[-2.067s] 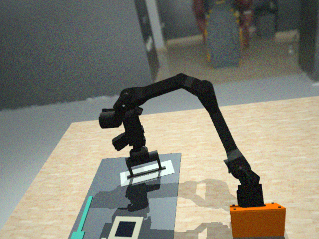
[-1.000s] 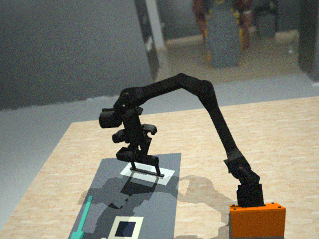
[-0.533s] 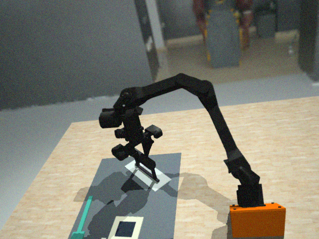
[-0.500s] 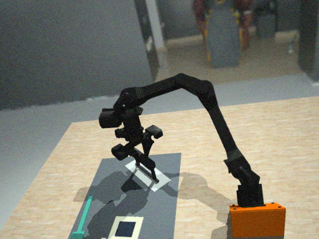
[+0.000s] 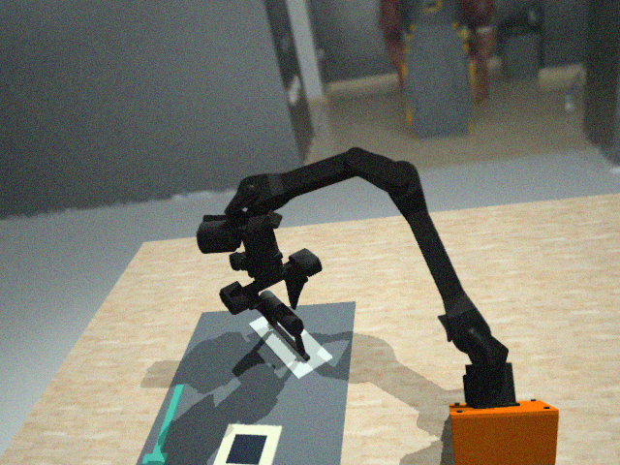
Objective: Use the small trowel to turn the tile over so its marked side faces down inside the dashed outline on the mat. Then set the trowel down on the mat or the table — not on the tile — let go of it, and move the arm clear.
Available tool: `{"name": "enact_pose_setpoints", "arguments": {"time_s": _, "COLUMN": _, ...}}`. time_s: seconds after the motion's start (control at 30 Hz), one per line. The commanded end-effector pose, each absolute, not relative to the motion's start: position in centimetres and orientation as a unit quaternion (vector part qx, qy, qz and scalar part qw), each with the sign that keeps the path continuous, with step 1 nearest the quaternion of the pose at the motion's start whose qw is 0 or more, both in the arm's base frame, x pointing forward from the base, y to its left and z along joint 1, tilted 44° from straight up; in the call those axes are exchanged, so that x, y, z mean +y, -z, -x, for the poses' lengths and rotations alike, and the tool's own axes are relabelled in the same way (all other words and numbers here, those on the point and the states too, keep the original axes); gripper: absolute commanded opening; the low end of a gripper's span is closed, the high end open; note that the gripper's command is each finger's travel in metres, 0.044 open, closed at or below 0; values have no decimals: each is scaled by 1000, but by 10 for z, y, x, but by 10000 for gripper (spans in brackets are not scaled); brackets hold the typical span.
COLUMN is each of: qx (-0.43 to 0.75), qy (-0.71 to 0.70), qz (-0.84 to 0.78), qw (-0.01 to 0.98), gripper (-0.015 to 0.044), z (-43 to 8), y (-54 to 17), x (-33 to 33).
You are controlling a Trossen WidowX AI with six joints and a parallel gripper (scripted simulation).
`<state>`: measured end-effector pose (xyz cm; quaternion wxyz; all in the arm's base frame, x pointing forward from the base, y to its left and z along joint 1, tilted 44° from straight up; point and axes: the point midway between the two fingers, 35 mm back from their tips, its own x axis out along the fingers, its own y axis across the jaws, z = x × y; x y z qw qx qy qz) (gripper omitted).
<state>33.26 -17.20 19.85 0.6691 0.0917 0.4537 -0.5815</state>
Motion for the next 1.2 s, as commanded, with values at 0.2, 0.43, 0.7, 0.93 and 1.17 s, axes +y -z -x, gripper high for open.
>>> {"name": "enact_pose_setpoints", "arguments": {"time_s": 0.2, "qx": 452, "qy": 582, "qz": -94, "qw": 669, "gripper": 270, "z": -333, "y": -199, "x": -172}}
{"name": "enact_pose_setpoints", "arguments": {"time_s": 0.43, "qx": 452, "qy": 582, "qz": -94, "qw": 669, "gripper": 270, "z": -333, "y": -199, "x": -172}}
{"name": "enact_pose_setpoints", "arguments": {"time_s": 0.7, "qx": 447, "qy": 587, "qz": -101, "qw": 668, "gripper": 270, "z": -337, "y": -229, "x": -142}}
{"name": "enact_pose_setpoints", "arguments": {"time_s": 0.93, "qx": 453, "qy": 582, "qz": -94, "qw": 669, "gripper": 270, "z": -337, "y": -230, "x": -141}}
{"name": "enact_pose_setpoints", "arguments": {"time_s": 1.17, "qx": 519, "qy": 524, "qz": -14, "qw": 675, "gripper": 270, "z": -337, "y": -230, "x": -141}}
